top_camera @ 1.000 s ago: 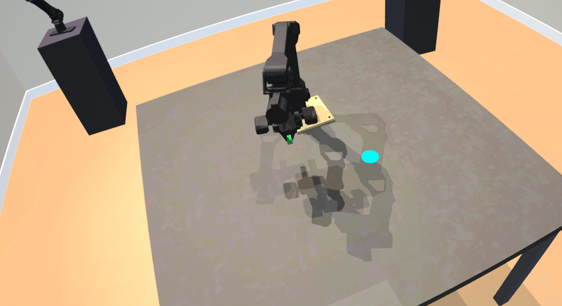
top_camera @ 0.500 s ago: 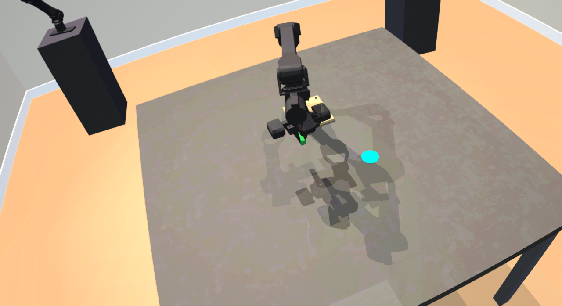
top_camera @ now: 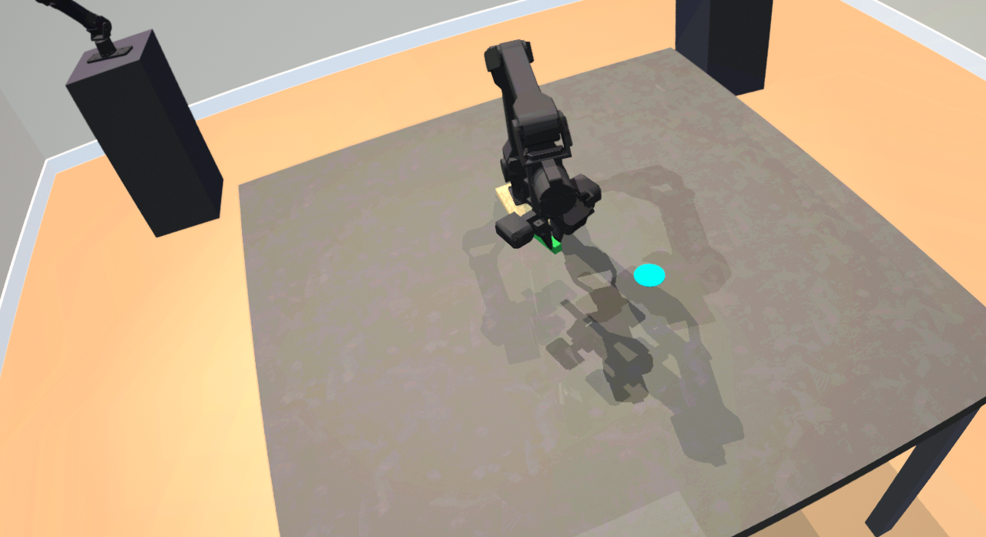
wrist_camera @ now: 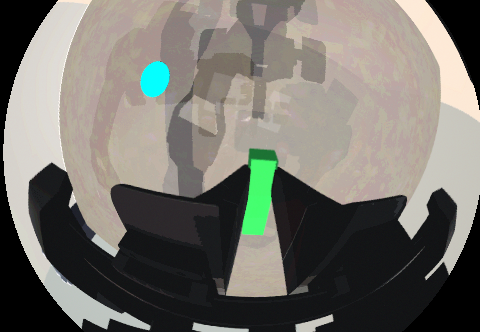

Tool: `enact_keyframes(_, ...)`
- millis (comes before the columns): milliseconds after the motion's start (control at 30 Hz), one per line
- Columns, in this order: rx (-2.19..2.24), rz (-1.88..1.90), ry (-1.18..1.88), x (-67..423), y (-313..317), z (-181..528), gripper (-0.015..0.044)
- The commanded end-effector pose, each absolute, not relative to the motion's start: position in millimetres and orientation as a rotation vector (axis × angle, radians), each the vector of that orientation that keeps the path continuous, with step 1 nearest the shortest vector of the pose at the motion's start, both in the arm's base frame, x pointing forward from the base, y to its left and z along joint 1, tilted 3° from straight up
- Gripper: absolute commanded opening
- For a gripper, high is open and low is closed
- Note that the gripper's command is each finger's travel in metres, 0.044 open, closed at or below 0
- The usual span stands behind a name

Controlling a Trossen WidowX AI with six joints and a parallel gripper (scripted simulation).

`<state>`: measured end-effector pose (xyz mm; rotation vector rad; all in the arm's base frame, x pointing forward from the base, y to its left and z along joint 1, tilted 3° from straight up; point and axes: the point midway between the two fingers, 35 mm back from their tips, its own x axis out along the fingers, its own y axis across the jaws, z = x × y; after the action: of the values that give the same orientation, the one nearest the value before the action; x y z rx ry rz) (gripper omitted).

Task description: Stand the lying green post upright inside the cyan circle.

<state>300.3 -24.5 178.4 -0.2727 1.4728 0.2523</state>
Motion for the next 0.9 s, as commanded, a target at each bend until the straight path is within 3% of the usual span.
enact_keyframes(0, -0.317, 0.287, 1.466, 305, -17, 180, 0.0023)
enact_keyframes(867, -0.639, 0.598, 1.394, 319, 62, 187, 0.0023)
